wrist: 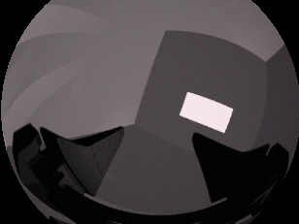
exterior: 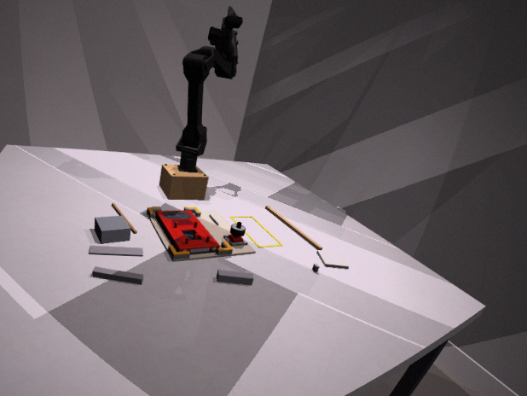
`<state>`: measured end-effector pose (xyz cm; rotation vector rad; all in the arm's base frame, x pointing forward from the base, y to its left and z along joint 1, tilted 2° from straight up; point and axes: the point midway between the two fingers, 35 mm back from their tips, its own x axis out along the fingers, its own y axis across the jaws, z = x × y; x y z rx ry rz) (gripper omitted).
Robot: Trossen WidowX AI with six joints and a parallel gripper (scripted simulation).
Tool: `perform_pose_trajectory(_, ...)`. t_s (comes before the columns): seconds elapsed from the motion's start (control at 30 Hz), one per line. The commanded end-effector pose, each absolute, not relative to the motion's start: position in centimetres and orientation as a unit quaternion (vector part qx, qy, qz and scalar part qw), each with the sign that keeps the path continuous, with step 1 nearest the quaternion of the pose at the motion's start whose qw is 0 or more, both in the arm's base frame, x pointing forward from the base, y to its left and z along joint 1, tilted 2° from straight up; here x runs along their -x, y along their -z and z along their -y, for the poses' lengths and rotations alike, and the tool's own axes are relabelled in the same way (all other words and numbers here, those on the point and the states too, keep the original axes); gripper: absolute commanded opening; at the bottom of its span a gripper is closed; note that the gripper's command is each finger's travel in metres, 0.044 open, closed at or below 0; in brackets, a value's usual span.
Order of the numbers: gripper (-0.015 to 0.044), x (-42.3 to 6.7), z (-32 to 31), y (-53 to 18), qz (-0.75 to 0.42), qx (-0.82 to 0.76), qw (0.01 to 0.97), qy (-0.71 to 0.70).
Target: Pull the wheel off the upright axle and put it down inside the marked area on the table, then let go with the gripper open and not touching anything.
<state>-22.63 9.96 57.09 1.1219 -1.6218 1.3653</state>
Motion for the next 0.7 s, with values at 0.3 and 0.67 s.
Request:
perform_pose_trajectory(0.3,0.0300,22.1,-14.4,-56.8,0.633,-0.382,0.374,-0.560)
perform_pose_trajectory(0.67,0.0300,20.3,-21.2,-55.9,0.607,-0.300,0.421,-0.603)
